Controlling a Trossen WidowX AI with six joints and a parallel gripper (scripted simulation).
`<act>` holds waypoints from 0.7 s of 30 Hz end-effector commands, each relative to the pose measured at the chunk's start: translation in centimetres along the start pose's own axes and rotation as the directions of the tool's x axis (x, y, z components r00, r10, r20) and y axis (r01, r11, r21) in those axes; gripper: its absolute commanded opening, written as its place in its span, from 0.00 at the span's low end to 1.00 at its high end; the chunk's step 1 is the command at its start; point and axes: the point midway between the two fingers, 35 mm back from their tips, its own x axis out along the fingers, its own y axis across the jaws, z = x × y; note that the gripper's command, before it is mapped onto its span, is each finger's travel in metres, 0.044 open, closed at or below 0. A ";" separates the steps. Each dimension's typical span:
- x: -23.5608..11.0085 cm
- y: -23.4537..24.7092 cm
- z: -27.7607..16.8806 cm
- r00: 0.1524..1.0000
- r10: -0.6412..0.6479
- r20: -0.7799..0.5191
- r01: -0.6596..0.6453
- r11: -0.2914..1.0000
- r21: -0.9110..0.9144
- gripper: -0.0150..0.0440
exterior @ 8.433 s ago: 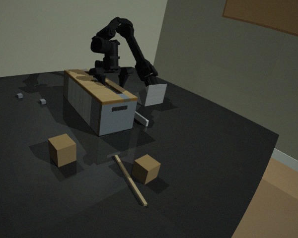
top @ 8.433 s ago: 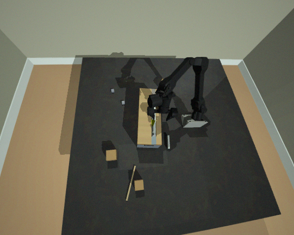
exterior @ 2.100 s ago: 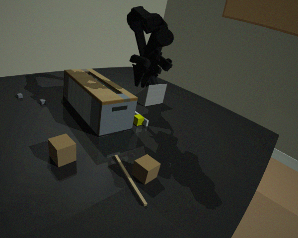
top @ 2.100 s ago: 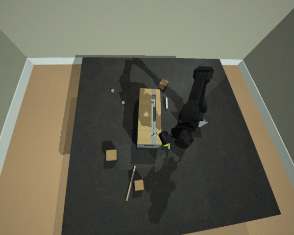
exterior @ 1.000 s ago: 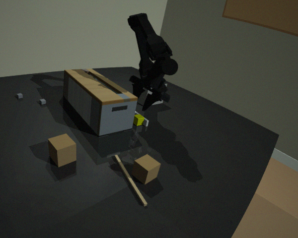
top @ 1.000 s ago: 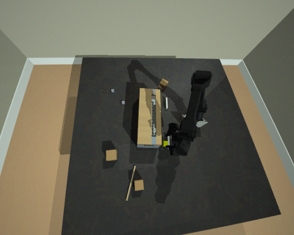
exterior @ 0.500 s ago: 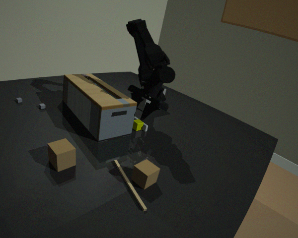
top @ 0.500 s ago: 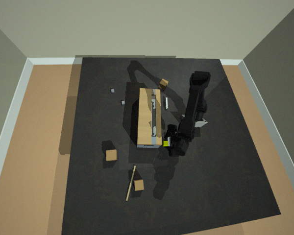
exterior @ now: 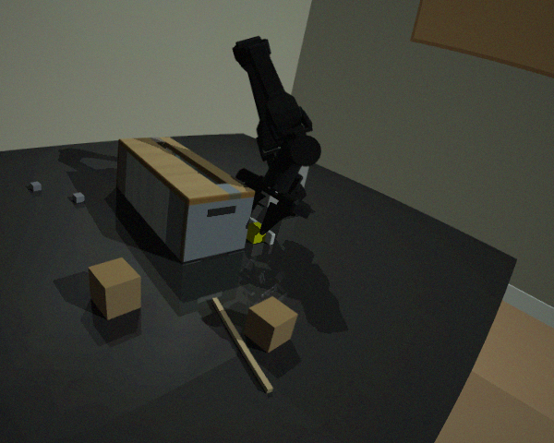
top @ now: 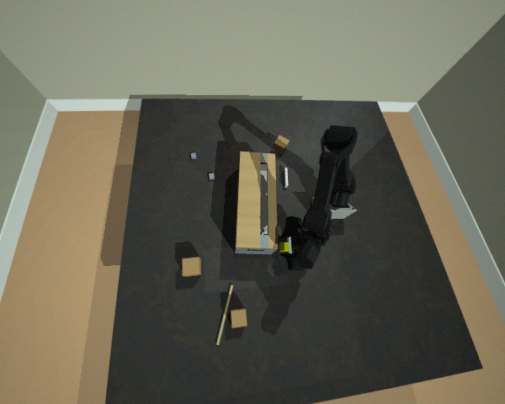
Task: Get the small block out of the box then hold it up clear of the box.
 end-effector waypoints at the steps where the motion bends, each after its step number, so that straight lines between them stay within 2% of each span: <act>1: 0.6 0.1 0.3 1.000 0.006 -0.002 -0.006 1.000 -0.005 0.74; 13: 2.1 0.2 1.0 1.000 0.008 -0.002 -0.008 1.000 -0.005 0.74; 20: 2.1 0.2 1.0 1.000 0.008 -0.002 -0.008 1.000 -0.005 0.43; 21: 2.1 0.2 1.0 1.000 0.008 -0.002 -0.008 1.000 -0.005 0.41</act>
